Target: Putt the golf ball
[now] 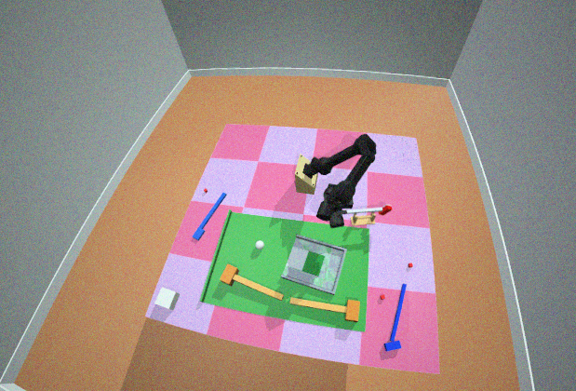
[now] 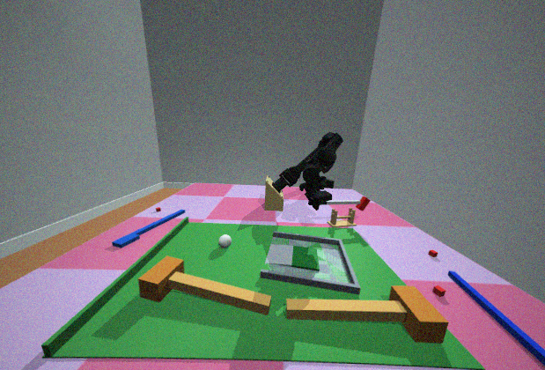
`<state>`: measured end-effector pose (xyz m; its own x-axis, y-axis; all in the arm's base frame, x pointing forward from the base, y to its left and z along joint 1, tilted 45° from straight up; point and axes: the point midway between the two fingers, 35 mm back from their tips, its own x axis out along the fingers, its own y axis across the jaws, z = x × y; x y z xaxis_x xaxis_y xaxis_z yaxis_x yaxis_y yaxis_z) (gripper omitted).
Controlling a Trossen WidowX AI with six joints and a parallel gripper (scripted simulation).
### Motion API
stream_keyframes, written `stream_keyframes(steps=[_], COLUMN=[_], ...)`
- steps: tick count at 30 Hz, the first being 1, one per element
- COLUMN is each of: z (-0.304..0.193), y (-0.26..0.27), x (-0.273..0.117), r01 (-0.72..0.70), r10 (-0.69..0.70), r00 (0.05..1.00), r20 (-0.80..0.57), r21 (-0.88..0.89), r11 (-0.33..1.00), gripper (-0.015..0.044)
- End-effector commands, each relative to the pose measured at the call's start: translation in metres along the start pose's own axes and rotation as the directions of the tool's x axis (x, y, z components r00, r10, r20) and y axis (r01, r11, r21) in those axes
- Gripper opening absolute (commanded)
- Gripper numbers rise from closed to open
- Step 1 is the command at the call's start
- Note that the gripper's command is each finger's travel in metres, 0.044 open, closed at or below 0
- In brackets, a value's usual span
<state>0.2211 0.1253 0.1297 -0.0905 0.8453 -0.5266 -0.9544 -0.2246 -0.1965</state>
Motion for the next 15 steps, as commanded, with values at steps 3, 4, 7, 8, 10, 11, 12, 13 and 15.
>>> stream_keyframes(steps=[3,4,7,8,10,11,12,13,15], z=[0.008,0.010,0.015,0.016,0.012,0.009,0.004,-0.002,-0.015], y=[0.000,0.001,0.002,0.003,0.002,0.001,-0.001,-0.002,-0.005], x=[-0.026,-0.030,-0.042,-0.044,-0.039,-0.040,-0.042,-0.044,-0.050], r01=[0.003,0.003,0.004,0.004,0.005,0.006,0.009,0.013,0.022], r10=[-0.003,-0.003,-0.004,-0.004,-0.005,-0.006,-0.009,-0.012,-0.018], r00=[1.000,1.000,1.000,1.000,1.000,1.000,1.000,1.000,0.999], r20=[0.005,0.007,0.014,0.015,0.011,0.006,-0.001,-0.011,-0.029], r21=[-0.004,-0.004,-0.004,-0.004,0.006,0.024,0.053,0.089,0.159], r11=[1.000,1.000,1.000,1.000,1.000,1.000,0.999,0.996,0.987], gripper=[0.0000,0.0000,0.0000,0.0000,0.0000,0.0000,0.0000,0.0000,0.0000])
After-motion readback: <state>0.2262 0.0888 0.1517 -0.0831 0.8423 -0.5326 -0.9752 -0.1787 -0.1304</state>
